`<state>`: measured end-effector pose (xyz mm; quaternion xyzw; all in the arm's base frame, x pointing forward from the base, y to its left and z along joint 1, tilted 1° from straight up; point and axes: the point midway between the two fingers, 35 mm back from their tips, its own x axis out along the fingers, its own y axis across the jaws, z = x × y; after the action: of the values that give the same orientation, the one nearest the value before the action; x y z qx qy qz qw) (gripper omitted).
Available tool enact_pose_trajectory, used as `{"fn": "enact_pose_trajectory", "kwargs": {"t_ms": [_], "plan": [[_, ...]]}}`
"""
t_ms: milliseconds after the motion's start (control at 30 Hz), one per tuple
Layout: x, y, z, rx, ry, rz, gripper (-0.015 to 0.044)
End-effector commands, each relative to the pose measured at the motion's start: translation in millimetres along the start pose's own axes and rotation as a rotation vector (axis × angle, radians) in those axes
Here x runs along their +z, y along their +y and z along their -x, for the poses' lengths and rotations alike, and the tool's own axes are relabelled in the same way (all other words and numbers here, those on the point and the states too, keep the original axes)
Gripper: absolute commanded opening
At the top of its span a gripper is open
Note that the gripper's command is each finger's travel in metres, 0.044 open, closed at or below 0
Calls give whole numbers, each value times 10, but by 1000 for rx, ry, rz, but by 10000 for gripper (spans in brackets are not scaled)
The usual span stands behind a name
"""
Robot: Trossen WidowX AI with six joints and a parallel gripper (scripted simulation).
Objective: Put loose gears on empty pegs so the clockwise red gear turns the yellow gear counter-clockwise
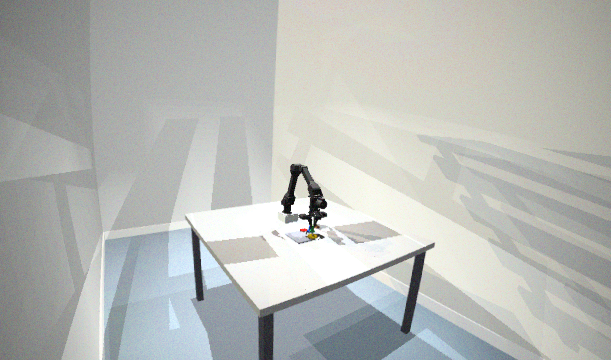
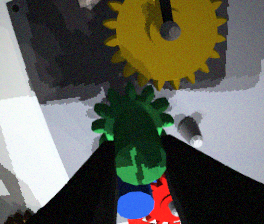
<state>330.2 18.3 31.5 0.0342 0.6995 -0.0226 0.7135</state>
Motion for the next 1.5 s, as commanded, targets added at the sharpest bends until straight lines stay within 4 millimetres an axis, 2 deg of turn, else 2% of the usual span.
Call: {"fn": "enact_pose_trajectory", "kwargs": {"t_ms": [0, 200, 333, 967, 1200, 1467], "plan": [[-13, -4, -79, -2, 3, -106, 0], [-10, -13, -80, -3, 3, -231, 0], [-8, -11, -85, -2, 3, -203, 0], [-11, -11, -108, -2, 3, 255, 0], [-7, -5, -121, -2, 3, 179, 0], [-15, -2, -136, -2, 3, -26, 0]]}}
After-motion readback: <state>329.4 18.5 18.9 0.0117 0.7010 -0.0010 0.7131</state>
